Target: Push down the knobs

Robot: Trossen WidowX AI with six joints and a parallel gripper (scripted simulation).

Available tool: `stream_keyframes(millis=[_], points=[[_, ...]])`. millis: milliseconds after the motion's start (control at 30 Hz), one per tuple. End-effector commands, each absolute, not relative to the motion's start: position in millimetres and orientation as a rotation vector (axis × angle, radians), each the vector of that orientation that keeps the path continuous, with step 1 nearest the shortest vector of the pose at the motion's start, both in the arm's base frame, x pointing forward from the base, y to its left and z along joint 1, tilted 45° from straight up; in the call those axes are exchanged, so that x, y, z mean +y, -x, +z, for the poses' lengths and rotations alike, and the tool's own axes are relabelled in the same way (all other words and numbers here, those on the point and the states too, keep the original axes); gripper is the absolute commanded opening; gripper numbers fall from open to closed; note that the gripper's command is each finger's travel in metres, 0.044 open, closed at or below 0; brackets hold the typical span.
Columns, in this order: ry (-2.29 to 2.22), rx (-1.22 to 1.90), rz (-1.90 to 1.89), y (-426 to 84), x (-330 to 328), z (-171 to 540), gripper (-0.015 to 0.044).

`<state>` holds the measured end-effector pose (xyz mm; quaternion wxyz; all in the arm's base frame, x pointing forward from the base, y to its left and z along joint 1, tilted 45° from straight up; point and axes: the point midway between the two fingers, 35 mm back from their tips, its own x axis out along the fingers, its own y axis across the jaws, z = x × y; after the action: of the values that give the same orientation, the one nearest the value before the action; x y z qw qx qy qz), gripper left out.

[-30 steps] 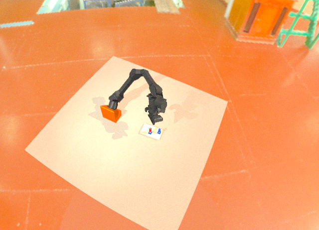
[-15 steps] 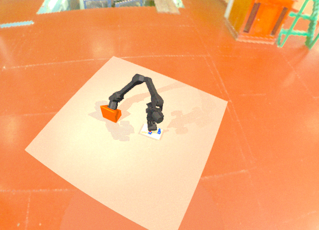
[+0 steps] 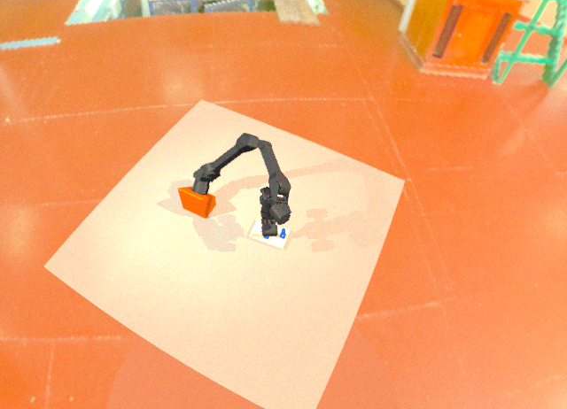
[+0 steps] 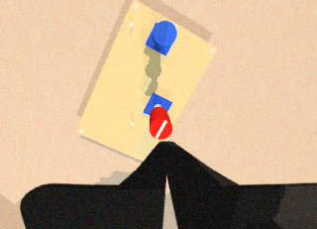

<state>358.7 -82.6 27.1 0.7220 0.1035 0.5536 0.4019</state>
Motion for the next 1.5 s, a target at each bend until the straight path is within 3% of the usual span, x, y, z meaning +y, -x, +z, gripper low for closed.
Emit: stream_keyframes(millis=[0, 1467], points=[[-0.239, 1.223, 0.888, -358.3, -79.4, 24.5, 0.0000], [-0.240, 1.222, 0.889, -359.9, -62.5, 7.7, 0.0000]])
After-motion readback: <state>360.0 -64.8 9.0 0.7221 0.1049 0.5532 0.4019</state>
